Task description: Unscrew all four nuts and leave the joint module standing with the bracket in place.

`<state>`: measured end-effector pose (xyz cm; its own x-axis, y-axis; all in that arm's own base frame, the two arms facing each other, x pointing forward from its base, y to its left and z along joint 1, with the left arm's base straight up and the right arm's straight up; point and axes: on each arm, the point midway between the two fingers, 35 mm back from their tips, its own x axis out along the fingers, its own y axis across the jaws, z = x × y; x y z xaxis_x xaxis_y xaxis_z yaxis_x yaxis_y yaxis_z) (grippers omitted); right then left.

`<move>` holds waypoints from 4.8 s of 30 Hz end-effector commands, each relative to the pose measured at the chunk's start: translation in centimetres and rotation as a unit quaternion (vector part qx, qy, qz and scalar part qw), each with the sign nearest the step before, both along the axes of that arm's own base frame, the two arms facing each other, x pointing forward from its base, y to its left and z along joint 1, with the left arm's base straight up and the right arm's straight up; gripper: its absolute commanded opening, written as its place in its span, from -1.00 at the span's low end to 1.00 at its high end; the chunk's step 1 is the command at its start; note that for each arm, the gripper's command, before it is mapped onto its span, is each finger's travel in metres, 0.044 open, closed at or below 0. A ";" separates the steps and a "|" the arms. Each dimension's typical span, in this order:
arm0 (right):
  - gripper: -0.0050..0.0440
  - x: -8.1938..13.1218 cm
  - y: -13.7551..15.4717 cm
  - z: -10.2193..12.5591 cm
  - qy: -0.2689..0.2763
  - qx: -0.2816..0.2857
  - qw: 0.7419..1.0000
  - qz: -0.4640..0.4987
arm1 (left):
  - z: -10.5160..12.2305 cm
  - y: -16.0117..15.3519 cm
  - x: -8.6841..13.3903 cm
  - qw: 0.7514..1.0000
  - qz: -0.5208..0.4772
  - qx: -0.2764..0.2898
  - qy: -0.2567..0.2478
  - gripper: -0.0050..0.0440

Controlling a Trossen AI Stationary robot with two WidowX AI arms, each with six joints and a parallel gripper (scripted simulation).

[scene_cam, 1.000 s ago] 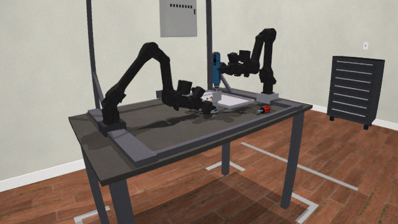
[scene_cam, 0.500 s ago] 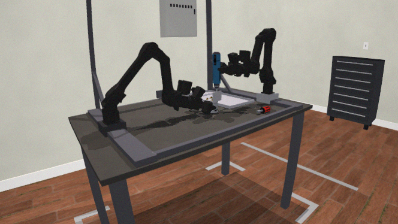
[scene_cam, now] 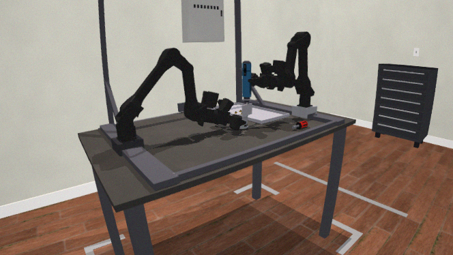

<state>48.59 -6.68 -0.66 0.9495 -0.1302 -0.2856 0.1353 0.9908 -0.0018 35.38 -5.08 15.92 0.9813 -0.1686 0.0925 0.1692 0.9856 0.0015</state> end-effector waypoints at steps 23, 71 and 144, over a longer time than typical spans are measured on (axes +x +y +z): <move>0.18 0.6 -0.1 1.6 -0.020 -0.002 1.000 -0.001 | -1.0 0.0 0.3 1.000 0.001 0.001 0.016 -0.14; 0.18 0.6 -0.1 1.6 -0.020 -0.002 1.000 -0.001 | 1.0 0.1 0.1 1.000 0.001 0.001 0.012 -0.14; 0.18 0.6 -0.1 1.6 -0.020 -0.002 1.000 -0.001 | 10.5 0.0 0.2 1.000 0.001 -0.001 0.005 -0.14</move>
<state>48.60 -6.68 -0.66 0.9495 -0.1301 -0.2855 0.1352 0.9908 -0.0018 35.70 -5.04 21.67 0.9857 -0.1683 0.0093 0.1684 0.9857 -0.0031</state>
